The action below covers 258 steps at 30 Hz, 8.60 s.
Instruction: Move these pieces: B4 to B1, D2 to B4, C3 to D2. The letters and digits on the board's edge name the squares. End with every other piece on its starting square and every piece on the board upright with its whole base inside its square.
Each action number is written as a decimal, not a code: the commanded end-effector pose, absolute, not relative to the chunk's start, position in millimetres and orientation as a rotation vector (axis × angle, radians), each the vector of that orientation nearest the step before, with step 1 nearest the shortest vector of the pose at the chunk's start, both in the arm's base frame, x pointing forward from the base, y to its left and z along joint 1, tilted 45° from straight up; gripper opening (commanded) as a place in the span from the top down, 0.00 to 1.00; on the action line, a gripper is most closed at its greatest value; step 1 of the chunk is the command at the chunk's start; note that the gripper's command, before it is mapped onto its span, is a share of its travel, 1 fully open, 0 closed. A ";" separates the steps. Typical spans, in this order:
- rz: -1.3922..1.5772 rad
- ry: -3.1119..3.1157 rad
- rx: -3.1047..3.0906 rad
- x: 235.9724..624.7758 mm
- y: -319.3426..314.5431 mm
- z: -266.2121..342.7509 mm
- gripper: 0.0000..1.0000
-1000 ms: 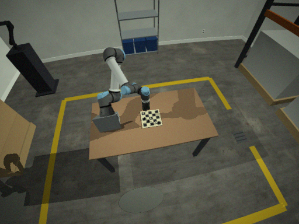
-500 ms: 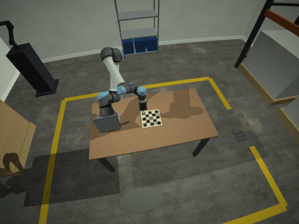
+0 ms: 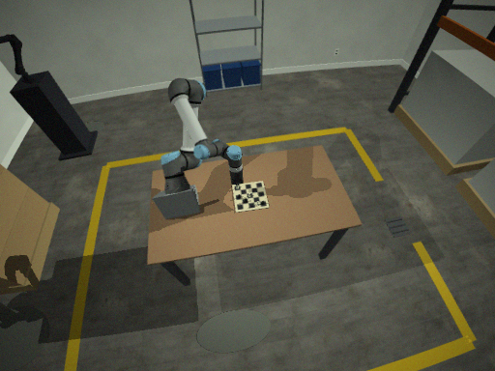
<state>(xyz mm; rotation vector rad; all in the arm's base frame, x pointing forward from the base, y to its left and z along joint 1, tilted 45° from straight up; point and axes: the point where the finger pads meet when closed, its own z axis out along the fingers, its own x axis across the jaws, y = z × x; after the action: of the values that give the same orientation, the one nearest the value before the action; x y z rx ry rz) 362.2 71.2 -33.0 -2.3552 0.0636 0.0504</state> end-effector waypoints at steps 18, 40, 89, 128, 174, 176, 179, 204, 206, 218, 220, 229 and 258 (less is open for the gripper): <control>0.050 0.064 -2.356 360.9 124.0 -86.7 1.00; 0.050 0.064 -2.356 360.9 125.3 -88.0 1.00; 0.049 0.063 -2.356 361.3 125.5 -87.9 1.00; 0.049 0.063 -2.356 361.2 128.4 -90.8 1.00; 0.049 0.063 -2.356 361.2 128.4 -90.8 0.27; 0.049 0.063 -2.356 361.2 128.4 -90.8 0.27; 0.049 0.063 -2.356 361.2 128.4 -90.8 0.27; 0.049 0.063 -2.356 362.4 79.9 -42.3 0.27; 0.049 0.063 -2.356 362.5 74.2 -36.6 0.27; 0.049 0.063 -2.356 362.7 64.8 -27.2 0.00; 0.049 0.063 -2.356 362.7 64.8 -27.2 0.00; 0.049 0.063 -2.356 362.7 64.8 -27.2 0.00; 0.002 -0.052 -2.355 362.0 64.1 -28.1 0.00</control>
<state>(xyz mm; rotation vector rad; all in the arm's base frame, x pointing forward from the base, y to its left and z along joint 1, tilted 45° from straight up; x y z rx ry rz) 362.0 64.9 -27.8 -2.3558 -0.0007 0.0242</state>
